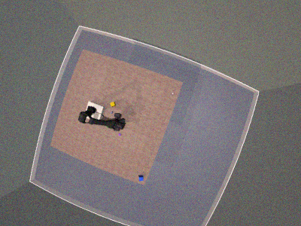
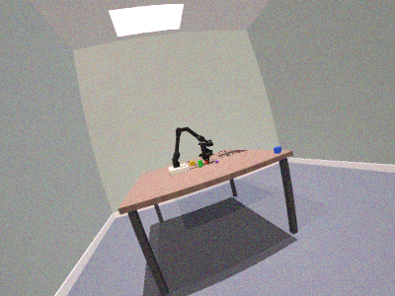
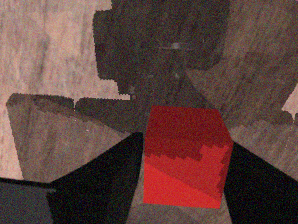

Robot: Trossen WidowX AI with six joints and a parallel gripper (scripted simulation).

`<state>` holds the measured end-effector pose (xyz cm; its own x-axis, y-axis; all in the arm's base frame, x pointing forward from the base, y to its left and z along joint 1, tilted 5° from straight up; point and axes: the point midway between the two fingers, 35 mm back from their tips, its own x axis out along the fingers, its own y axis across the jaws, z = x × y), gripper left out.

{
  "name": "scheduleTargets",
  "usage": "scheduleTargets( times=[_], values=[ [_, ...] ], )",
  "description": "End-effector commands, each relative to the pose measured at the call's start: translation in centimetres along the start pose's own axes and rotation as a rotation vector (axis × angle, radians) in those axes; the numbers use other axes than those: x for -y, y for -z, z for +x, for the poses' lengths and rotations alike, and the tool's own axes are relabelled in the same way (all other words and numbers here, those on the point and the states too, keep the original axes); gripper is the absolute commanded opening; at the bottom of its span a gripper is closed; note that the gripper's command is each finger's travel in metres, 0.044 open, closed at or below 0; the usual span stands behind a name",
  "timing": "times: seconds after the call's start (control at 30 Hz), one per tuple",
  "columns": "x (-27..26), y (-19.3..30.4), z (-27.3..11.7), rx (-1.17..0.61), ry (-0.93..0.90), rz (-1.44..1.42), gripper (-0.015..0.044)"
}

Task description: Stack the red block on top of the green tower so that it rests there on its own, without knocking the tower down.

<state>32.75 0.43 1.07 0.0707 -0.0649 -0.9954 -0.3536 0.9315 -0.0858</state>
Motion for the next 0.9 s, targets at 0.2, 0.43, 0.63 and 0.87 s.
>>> scheduleTargets(
  times=[0.2, 0.43, 0.63, 0.87],
  values=[
    [0.1, 0.0, -0.1, 0.0, 0.004, -0.004, 0.0052],
    [0.0, 0.0, -3.3, 0.0, 0.004, -0.004, 0.0],
    [0.0, -0.1, -6.1, 0.0, 0.004, -0.004, 0.0],
    [0.0, -0.1, -9.6, 0.0, 0.004, -0.004, 0.0]
  ],
)
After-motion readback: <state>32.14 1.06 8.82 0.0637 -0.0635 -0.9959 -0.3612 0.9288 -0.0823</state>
